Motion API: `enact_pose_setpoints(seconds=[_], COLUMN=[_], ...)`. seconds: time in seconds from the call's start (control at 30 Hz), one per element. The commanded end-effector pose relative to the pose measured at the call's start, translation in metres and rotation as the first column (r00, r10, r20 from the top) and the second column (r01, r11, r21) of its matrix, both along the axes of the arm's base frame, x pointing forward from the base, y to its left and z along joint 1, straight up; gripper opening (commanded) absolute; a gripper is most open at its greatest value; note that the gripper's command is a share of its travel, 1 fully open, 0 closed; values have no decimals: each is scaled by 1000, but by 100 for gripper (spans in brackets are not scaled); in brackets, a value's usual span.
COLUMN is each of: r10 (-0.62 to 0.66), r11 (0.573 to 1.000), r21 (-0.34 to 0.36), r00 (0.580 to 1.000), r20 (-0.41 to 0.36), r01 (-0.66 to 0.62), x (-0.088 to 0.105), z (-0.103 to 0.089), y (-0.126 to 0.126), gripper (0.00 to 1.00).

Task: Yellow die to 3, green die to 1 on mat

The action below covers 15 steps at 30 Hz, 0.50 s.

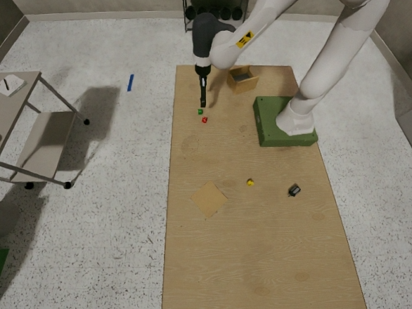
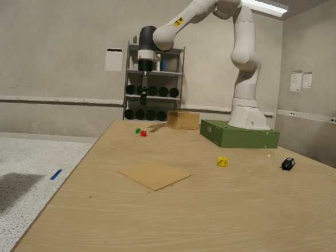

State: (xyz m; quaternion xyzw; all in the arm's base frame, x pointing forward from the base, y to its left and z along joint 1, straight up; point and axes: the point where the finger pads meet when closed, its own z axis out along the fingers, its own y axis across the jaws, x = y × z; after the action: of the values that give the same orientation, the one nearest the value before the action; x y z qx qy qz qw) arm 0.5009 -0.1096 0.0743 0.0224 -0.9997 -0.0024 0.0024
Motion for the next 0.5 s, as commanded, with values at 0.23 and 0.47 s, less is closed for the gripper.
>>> enact_pose_setpoints(seconds=[0.23, 0.47], r10=[-6, -6], r11=[1000, 1000], r21=[-1, -1], r00=[1000, 1000], r20=[2, 2], r01=[6, 6], x=[1, 2], z=[-6, -45], y=[-1, -1], gripper=[100, 100])
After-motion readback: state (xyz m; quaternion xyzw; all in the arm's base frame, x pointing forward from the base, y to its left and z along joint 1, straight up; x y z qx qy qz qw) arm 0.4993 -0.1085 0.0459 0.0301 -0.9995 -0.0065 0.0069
